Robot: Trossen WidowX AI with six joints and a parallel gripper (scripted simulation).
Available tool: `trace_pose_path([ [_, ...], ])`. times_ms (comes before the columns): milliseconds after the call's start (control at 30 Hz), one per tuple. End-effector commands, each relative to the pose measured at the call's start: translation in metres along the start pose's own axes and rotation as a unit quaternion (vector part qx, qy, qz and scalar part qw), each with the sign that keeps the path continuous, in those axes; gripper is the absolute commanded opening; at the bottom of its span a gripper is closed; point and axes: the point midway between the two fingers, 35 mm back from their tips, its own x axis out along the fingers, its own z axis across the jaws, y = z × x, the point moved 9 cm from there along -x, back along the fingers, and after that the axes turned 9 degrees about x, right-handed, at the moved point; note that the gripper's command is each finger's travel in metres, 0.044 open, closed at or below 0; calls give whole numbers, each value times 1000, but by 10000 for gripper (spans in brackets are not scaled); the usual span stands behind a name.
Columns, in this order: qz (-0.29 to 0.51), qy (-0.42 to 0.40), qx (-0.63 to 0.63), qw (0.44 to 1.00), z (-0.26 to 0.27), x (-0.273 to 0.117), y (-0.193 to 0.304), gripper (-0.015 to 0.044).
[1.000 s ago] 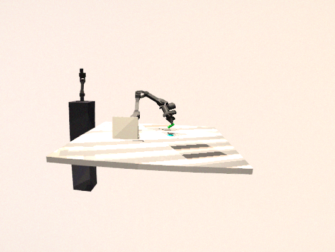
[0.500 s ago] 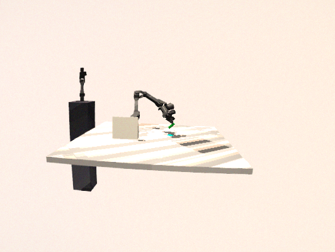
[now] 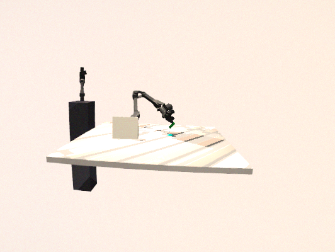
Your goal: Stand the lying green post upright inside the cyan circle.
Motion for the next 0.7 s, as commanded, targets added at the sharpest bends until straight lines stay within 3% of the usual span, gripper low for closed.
trace_pose_path([
  [0, -18, -3, 8, 1000, -1, -3, 2, 23],
  [667, -81, -24, 34, 996, -2, -9, 13, 23],
])
